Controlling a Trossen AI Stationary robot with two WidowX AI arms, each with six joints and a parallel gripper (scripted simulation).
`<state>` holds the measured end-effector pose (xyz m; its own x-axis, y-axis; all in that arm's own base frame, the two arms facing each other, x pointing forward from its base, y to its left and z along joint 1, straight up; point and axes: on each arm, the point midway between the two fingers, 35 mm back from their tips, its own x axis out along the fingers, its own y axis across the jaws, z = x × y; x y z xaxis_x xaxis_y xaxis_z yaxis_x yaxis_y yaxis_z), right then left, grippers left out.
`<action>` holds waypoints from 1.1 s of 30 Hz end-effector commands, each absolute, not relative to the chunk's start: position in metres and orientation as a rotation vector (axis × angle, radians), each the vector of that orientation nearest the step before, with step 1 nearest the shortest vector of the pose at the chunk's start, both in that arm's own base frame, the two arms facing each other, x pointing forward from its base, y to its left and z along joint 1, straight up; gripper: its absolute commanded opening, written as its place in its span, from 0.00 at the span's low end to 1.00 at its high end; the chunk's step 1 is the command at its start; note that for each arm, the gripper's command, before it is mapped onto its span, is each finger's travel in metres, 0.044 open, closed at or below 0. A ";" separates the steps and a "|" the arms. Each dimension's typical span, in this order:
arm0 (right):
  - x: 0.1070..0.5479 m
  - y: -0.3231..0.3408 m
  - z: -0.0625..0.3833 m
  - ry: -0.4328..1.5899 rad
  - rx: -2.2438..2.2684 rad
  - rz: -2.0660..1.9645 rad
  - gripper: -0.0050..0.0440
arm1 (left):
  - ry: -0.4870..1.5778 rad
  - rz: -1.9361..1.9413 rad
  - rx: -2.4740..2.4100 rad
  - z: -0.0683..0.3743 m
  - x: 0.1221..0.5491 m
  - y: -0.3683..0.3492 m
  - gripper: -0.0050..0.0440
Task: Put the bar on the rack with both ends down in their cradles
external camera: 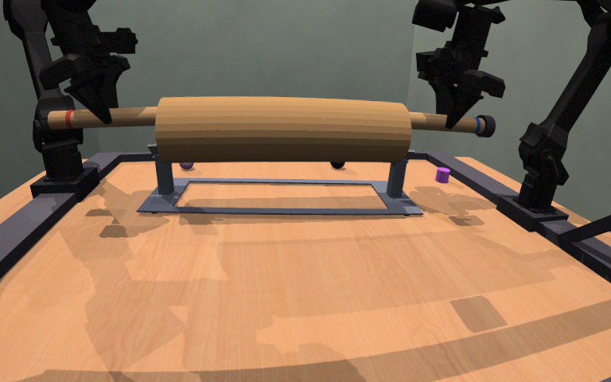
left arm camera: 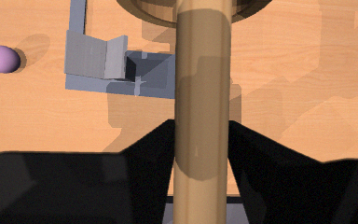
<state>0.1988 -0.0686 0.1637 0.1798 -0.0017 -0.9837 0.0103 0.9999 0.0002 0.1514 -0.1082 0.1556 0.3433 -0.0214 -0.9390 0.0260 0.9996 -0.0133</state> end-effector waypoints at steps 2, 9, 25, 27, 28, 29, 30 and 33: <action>0.202 -0.073 0.179 1.339 -0.009 -0.030 0.20 | 1.192 -0.066 -0.027 0.168 0.153 -0.107 0.20; 0.202 -0.083 0.179 1.349 0.000 -0.043 0.20 | 1.204 -0.068 -0.002 0.162 0.151 -0.088 0.20; 0.202 -0.099 0.181 1.347 0.013 -0.065 0.20 | 1.195 -0.087 0.013 0.165 0.154 -0.060 0.20; 0.202 -0.101 0.181 1.345 0.014 -0.068 0.20 | 1.199 -0.088 0.017 0.164 0.153 -0.057 0.20; 0.202 -0.101 0.181 1.347 0.015 -0.068 0.20 | 1.189 -0.091 0.014 0.168 0.155 -0.056 0.20; 0.202 -0.102 0.181 1.349 0.017 -0.069 0.20 | 1.192 -0.092 0.016 0.167 0.154 -0.055 0.20; 0.202 -0.103 0.181 1.349 0.019 -0.069 0.20 | 1.202 -0.090 0.021 0.163 0.153 -0.052 0.20; 0.202 -0.105 0.182 1.343 0.022 -0.071 0.20 | 1.179 -0.099 0.018 0.171 0.156 -0.048 0.20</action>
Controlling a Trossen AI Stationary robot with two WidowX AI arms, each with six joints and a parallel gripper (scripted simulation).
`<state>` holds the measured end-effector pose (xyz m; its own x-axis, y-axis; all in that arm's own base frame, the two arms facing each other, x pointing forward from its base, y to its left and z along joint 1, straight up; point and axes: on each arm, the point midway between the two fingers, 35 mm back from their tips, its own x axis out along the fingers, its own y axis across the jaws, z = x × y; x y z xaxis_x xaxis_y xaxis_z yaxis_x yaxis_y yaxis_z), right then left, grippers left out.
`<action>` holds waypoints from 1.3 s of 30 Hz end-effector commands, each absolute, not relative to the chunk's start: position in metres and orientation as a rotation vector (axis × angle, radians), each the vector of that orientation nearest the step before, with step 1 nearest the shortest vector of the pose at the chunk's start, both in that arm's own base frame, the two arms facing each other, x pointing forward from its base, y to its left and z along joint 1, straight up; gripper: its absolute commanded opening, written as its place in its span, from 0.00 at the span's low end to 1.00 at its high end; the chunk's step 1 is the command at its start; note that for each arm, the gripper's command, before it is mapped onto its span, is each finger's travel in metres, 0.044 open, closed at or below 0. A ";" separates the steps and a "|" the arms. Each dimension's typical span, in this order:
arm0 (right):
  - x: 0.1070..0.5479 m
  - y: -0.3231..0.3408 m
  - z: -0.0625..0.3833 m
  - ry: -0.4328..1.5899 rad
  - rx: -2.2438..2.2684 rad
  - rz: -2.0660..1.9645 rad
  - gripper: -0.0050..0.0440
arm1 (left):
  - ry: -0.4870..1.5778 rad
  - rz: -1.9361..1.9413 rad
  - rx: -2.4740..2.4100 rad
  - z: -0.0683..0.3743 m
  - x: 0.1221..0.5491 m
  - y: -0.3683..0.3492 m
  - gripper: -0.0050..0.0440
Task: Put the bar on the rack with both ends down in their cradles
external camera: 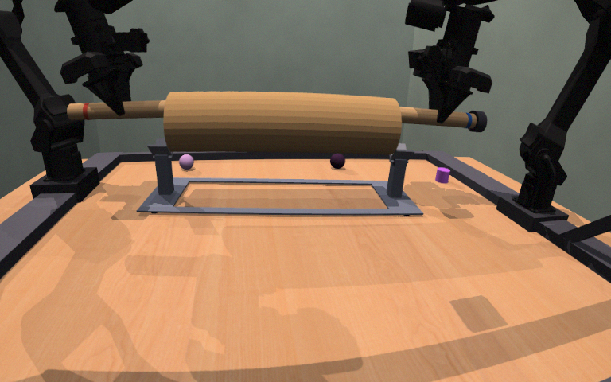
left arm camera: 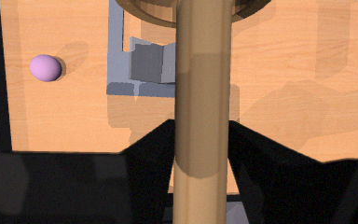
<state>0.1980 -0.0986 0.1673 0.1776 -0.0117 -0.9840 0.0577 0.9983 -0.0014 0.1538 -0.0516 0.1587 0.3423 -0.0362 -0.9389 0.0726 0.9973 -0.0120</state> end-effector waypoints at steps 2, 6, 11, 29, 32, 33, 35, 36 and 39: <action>0.201 -0.104 0.184 1.337 0.017 -0.075 0.20 | 1.175 -0.098 0.014 0.172 0.157 -0.049 0.20; 0.202 -0.108 0.181 1.352 0.024 -0.076 0.20 | 1.202 -0.095 0.028 0.163 0.154 -0.042 0.20; 0.203 -0.113 0.183 1.345 0.024 -0.086 0.20 | 1.184 -0.101 0.031 0.169 0.156 -0.035 0.20; 0.202 -0.114 0.183 1.334 0.027 -0.098 0.20 | 1.193 -0.093 0.042 0.162 0.155 -0.031 0.20; 0.198 -0.112 0.175 1.355 0.036 -0.090 0.20 | 1.181 -0.096 0.037 0.165 0.157 -0.031 0.20; 0.198 -0.112 0.176 1.354 0.036 -0.090 0.20 | 1.164 -0.098 0.035 0.171 0.159 -0.032 0.20; 0.199 -0.113 0.179 1.345 0.030 -0.092 0.20 | 1.170 -0.096 0.036 0.169 0.158 -0.031 0.20; 0.201 -0.114 0.182 1.335 0.026 -0.097 0.20 | 1.165 -0.099 0.035 0.171 0.159 -0.032 0.20; 0.198 -0.112 0.174 1.355 0.034 -0.088 0.20 | 1.189 -0.094 0.038 0.162 0.156 -0.031 0.20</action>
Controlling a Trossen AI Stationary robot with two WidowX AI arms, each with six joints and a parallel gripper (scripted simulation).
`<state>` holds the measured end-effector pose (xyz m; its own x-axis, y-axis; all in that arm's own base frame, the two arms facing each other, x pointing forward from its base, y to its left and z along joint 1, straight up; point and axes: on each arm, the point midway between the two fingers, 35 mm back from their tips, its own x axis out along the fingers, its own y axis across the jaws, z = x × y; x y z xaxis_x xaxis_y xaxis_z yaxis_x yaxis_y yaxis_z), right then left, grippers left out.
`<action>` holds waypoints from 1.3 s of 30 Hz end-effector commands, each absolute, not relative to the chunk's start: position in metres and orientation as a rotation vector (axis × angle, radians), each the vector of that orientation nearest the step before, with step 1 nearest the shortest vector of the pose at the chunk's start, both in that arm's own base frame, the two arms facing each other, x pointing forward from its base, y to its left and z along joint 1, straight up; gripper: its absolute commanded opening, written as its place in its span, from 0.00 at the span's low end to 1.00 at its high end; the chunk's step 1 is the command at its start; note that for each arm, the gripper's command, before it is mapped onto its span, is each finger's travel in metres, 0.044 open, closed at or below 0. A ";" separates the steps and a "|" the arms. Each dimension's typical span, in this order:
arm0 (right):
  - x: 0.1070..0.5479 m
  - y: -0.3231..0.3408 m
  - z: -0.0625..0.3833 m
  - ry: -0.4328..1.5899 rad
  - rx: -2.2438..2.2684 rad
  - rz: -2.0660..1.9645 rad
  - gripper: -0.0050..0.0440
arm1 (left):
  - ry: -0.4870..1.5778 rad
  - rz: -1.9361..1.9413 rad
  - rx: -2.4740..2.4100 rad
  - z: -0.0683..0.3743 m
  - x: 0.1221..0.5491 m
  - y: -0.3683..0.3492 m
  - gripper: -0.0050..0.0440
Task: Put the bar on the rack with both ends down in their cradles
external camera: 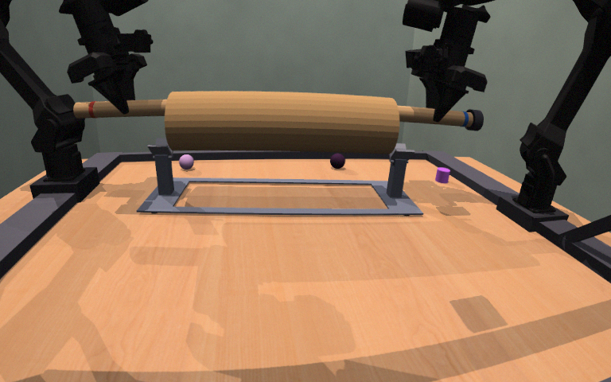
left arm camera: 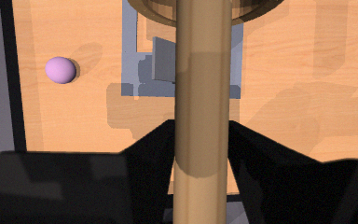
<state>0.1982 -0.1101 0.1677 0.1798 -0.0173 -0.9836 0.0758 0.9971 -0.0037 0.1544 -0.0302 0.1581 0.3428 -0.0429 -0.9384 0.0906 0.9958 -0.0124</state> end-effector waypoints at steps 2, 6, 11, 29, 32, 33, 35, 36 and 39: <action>0.198 -0.112 0.174 1.355 0.034 -0.087 0.20 | 1.192 -0.094 0.039 0.160 0.156 -0.031 0.20; 0.198 -0.112 0.173 1.352 0.030 -0.086 0.20 | 1.186 -0.095 0.038 0.160 0.156 -0.030 0.20; 0.197 -0.112 0.169 1.352 0.031 -0.085 0.20 | 1.188 -0.096 0.038 0.156 0.156 -0.030 0.20; 0.198 -0.114 0.152 1.353 0.032 -0.088 0.20 | 1.189 -0.100 0.039 0.138 0.156 -0.027 0.20; 0.199 -0.115 0.155 1.345 0.028 -0.091 0.20 | 1.177 -0.100 0.038 0.143 0.158 -0.028 0.20; 0.199 -0.115 0.155 1.345 0.028 -0.091 0.20 | 1.177 -0.100 0.038 0.143 0.158 -0.028 0.20; 0.197 -0.114 0.145 1.356 0.034 -0.088 0.20 | 1.192 -0.099 0.040 0.132 0.156 -0.026 0.20; 0.198 -0.114 0.145 1.356 0.034 -0.088 0.20 | 1.191 -0.100 0.040 0.132 0.156 -0.026 0.20; 0.198 -0.115 0.143 1.354 0.033 -0.090 0.20 | 1.189 -0.100 0.040 0.130 0.157 -0.026 0.20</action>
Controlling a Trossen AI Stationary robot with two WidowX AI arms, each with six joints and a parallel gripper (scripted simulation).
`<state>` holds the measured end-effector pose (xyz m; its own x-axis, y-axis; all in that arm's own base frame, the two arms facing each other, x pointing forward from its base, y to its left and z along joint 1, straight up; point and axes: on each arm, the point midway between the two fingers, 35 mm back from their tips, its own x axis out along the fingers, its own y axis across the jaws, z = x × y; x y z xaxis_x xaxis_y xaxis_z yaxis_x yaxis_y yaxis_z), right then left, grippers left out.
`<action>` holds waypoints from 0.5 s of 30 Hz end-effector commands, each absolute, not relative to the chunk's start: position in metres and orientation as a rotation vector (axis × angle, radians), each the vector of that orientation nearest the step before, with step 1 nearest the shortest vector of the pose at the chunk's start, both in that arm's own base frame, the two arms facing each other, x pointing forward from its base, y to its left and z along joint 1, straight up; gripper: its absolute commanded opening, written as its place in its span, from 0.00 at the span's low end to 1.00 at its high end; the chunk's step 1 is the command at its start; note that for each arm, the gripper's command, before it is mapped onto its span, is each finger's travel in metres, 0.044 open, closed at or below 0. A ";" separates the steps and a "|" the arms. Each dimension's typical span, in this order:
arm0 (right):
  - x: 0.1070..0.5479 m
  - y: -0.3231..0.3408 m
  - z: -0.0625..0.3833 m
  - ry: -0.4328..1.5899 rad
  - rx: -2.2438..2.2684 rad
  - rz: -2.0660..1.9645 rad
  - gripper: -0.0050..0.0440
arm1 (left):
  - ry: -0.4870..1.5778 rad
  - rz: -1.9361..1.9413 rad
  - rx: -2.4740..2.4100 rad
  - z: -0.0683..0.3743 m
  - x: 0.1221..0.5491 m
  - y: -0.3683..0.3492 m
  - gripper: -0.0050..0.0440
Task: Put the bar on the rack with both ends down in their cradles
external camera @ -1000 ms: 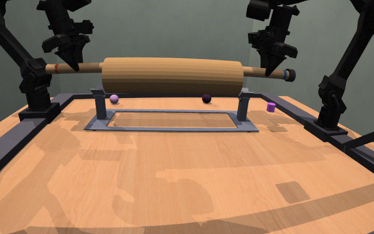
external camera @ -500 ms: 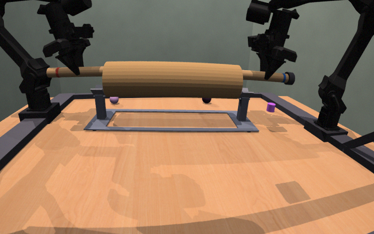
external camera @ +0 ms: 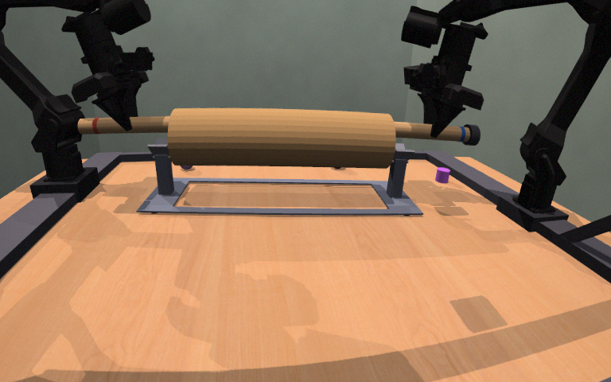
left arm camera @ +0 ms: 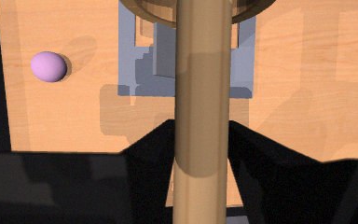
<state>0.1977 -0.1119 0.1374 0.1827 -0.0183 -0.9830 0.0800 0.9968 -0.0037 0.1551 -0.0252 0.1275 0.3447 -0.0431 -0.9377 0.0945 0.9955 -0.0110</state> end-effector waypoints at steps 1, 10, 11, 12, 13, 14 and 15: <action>0.198 -0.115 0.141 1.357 0.034 -0.089 0.20 | 1.191 -0.100 0.040 0.128 0.156 -0.026 0.20; 0.199 -0.117 0.137 1.352 0.032 -0.093 0.20 | 1.179 -0.102 0.040 0.126 0.158 -0.025 0.20; 0.199 -0.117 0.137 1.352 0.032 -0.093 0.20 | 1.179 -0.102 0.040 0.126 0.158 -0.025 0.20; 0.198 -0.116 0.128 1.366 0.039 -0.088 0.20 | 1.193 -0.102 0.042 0.116 0.156 -0.024 0.20; 0.198 -0.116 0.124 1.376 0.044 -0.084 0.20 | 1.194 -0.102 0.042 0.114 0.156 -0.024 0.20; 0.198 -0.116 0.123 1.378 0.046 -0.085 0.20 | 1.195 -0.102 0.042 0.114 0.156 -0.024 0.20; 0.198 -0.117 0.123 1.376 0.045 -0.085 0.20 | 1.190 -0.102 0.042 0.115 0.157 -0.024 0.20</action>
